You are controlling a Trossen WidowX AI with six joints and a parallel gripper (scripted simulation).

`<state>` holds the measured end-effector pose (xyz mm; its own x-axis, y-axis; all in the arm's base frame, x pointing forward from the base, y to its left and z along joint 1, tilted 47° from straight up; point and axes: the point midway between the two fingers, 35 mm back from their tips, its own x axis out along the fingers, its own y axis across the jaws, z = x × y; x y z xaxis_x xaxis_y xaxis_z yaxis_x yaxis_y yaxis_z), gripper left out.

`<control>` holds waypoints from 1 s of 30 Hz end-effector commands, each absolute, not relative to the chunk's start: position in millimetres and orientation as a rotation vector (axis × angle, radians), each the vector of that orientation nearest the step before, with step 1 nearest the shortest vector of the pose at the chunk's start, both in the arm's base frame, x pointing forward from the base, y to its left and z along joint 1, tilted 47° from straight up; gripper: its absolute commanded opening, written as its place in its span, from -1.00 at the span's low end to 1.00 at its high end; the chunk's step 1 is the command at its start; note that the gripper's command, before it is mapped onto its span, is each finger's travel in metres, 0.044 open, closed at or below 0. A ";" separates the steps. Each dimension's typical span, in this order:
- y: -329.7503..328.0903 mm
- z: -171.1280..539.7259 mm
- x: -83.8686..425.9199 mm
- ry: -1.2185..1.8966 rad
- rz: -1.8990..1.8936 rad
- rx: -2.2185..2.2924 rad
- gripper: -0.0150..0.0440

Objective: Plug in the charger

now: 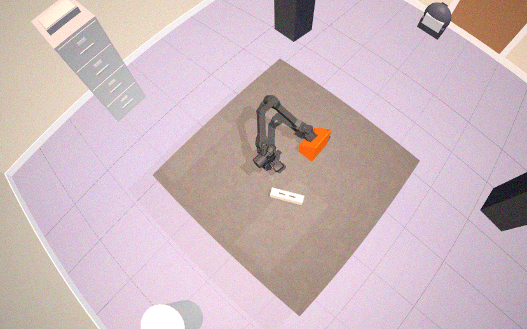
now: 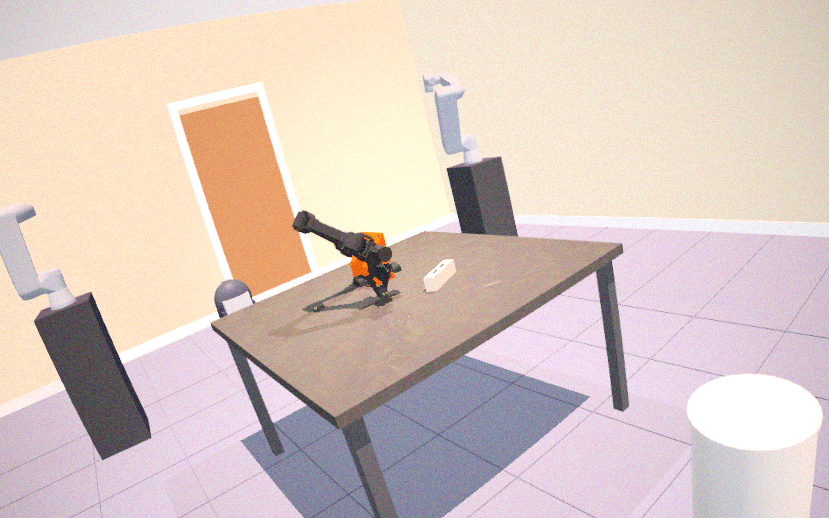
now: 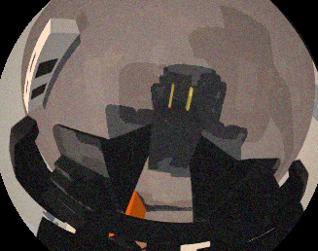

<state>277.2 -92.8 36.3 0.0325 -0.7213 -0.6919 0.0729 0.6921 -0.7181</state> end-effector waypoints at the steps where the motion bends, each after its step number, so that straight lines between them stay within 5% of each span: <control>1: -79.2 48.3 277.6 1.406 -0.662 -0.579 -0.49; 30: -36.5 26.6 278.4 1.456 -0.569 -0.682 -0.49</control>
